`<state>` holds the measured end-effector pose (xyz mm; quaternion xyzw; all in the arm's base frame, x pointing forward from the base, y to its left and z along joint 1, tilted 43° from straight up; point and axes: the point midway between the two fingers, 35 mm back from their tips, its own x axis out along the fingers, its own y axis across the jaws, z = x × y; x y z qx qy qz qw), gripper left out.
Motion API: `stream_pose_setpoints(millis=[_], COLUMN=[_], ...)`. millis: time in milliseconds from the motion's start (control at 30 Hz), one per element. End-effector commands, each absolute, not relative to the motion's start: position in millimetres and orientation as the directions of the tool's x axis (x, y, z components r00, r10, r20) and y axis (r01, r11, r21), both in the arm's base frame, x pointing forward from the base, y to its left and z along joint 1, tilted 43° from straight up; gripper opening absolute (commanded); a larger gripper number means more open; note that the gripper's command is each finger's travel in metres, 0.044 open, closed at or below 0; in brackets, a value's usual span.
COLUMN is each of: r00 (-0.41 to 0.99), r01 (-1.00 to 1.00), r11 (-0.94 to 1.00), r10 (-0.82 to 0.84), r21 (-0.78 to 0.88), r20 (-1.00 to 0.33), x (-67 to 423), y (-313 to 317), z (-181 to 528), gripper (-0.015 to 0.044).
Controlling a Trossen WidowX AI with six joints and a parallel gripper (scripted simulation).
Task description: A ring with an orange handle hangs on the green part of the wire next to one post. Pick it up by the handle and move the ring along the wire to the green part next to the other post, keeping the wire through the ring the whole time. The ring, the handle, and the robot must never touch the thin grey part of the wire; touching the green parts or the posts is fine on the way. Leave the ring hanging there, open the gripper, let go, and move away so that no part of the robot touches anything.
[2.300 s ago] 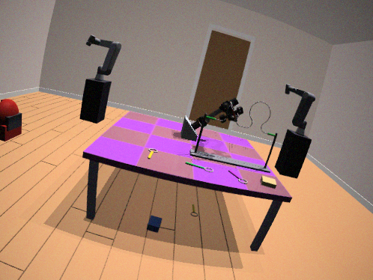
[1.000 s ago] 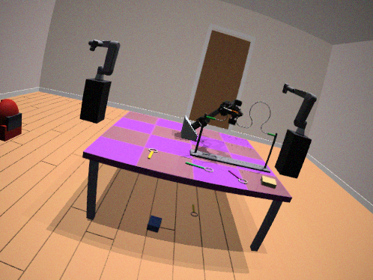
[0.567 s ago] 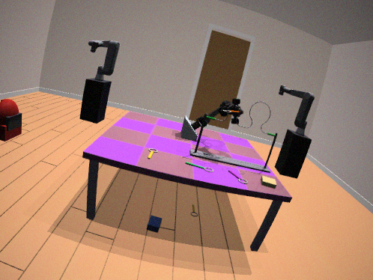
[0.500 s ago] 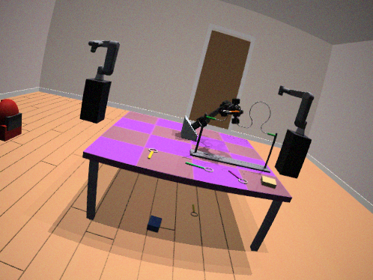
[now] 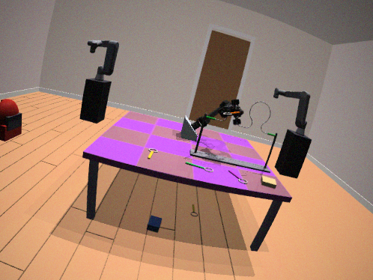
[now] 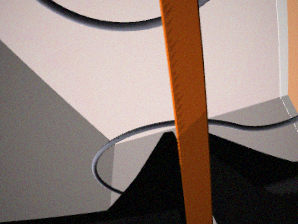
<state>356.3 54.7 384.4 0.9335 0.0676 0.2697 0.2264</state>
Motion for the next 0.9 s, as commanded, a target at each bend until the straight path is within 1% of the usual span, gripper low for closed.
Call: stream_pose_setpoints(millis=[0,400,867], r00=[0.845,0.834,0.816], r01=[-0.002,-0.013,-0.042], r11=[-0.879,-0.779,-0.537], r10=[0.254,0.337,0.468], r21=[0.477,0.626,0.843], r20=[0.471,0.437,0.339], x=[356,352,348], y=[60,85,115], z=[381,363,323], gripper=[-0.015,-0.015,-0.015])
